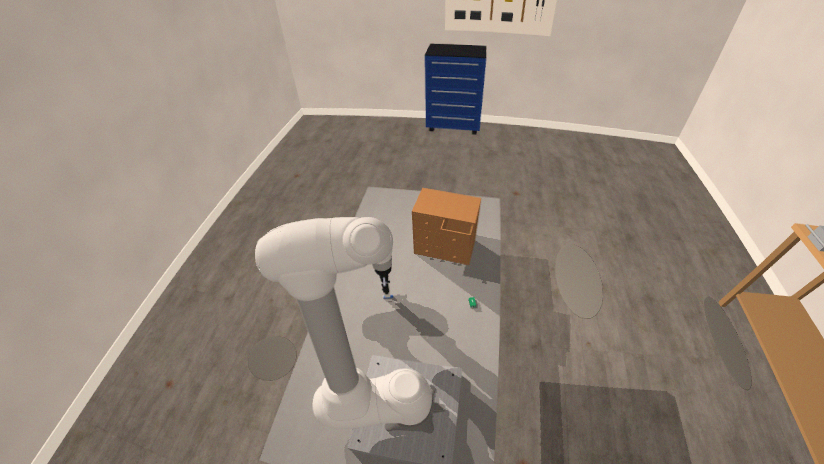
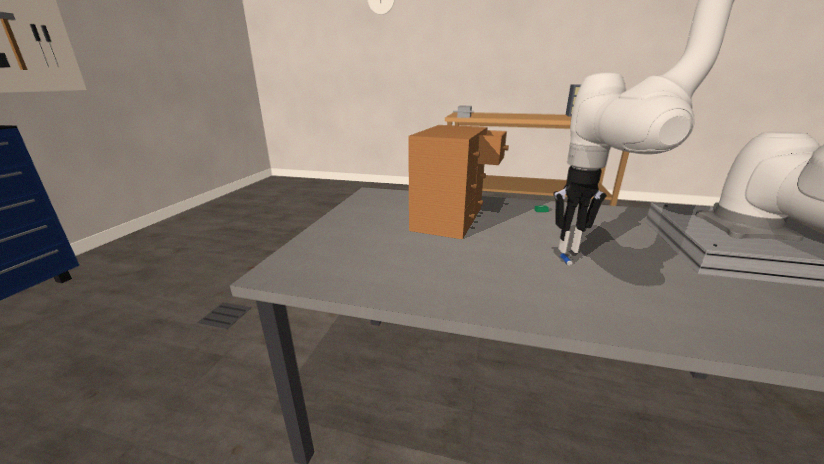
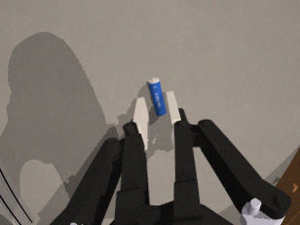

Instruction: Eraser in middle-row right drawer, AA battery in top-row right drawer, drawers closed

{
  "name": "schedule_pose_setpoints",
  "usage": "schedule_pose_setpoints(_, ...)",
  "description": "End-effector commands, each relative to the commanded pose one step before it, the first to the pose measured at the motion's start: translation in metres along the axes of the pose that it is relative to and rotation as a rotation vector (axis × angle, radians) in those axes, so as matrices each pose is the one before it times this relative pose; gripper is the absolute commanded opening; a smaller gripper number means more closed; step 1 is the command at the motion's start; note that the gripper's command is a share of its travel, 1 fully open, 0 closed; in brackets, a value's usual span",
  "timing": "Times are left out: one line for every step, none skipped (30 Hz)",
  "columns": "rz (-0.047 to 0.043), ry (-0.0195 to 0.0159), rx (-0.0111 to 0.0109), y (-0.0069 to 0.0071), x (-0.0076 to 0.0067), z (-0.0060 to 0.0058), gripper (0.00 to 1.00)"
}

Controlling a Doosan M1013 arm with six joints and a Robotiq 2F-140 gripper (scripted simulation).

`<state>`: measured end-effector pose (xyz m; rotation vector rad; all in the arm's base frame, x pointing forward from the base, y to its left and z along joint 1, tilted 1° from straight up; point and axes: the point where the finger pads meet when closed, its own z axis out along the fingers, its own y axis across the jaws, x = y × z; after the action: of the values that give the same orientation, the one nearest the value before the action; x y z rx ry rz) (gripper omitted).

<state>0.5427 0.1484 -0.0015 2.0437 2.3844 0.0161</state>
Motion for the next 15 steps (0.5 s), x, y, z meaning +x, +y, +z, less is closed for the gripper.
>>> schedule_pose_setpoints(-0.00003,0.00022,-0.00023,0.00018,0.00003,0.00797,0.17)
schedule_pose_setpoints(0.00000,0.00000,0.00000,0.00001,-0.00001,0.00112,0.17)
schedule_pose_setpoints(0.00000,0.00000,0.00000,0.00000,0.00000,0.00090,0.17)
schedule_pose_setpoints(0.00000,0.00000,0.00000,0.00000,0.00000,0.00069,0.17)
schedule_pose_setpoints(0.00000,0.00000,0.00000,0.00000,0.00000,0.00049,0.17)
schedule_pose_setpoints(0.00000,0.00000,0.00000,0.00000,0.00000,0.00000,0.17)
schedule_pose_setpoints(0.00000,0.00000,0.00000,0.00000,0.00000,0.00000,0.17)
schedule_pose_setpoints(0.00000,0.00000,0.00000,0.00000,0.00000,0.00032,0.17)
schedule_pose_setpoints(0.00000,0.00000,0.00000,0.00000,0.00000,0.00017,0.17)
schedule_pose_setpoints(0.00000,0.00000,0.00000,0.00000,0.00000,0.00007,0.17)
schedule_pose_setpoints(0.00000,0.00000,0.00000,0.00000,0.00000,0.00001,0.17)
schedule_pose_setpoints(0.00000,0.00000,0.00000,0.00000,0.00000,0.00000,0.17)
schedule_pose_setpoints(0.00000,0.00000,0.00000,0.00000,0.00000,0.00000,0.17)
schedule_pose_setpoints(0.00000,0.00000,0.00000,0.00000,0.00000,0.00000,0.17)
schedule_pose_setpoints(0.00000,0.00000,0.00000,0.00000,0.00000,0.00000,0.17)
